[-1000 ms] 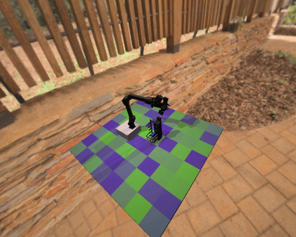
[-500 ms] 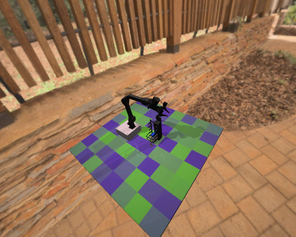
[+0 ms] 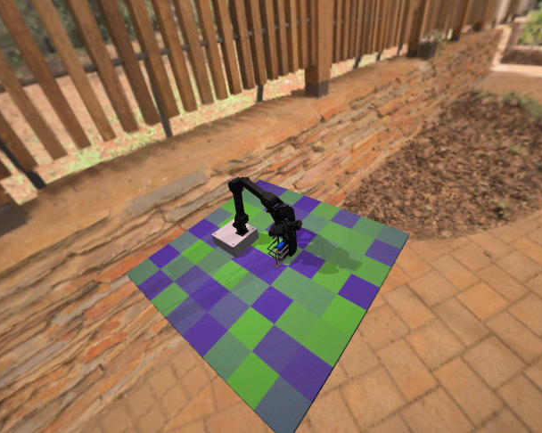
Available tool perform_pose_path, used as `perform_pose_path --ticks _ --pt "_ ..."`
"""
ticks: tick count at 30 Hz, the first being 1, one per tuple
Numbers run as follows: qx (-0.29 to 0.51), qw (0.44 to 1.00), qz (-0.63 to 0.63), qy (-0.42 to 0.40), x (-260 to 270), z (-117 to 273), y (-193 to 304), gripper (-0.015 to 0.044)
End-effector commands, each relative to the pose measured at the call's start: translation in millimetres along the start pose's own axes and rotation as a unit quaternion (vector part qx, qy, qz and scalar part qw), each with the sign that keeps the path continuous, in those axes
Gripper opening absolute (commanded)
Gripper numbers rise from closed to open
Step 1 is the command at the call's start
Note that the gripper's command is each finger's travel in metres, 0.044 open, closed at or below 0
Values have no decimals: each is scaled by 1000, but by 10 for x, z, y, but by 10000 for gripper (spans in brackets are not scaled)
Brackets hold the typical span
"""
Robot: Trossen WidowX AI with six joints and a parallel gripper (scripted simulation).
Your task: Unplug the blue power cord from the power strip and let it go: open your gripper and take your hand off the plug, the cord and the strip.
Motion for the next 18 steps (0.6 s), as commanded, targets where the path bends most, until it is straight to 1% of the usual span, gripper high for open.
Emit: perform_pose_path --ticks 1,5,6,18 --pt "-2 993 -79 85 -252 -155 -180 160" --pt "-4 964 -180 196 -612 -291 -360 160" --pt "-5 958 -194 212 -665 -305 -383 160" --pt "-5 956 -199 218 -649 -320 -335 160"
Point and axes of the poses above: the point midway between the two fingers, 35 mm back from their tips, its own z axis back along the fingers, its own x axis across the jaws, y = z × x, the point moved 7 cm from there along z, back along the fingers, and after that the axes turned 2 degrees about -z, right-handed, at the moved point
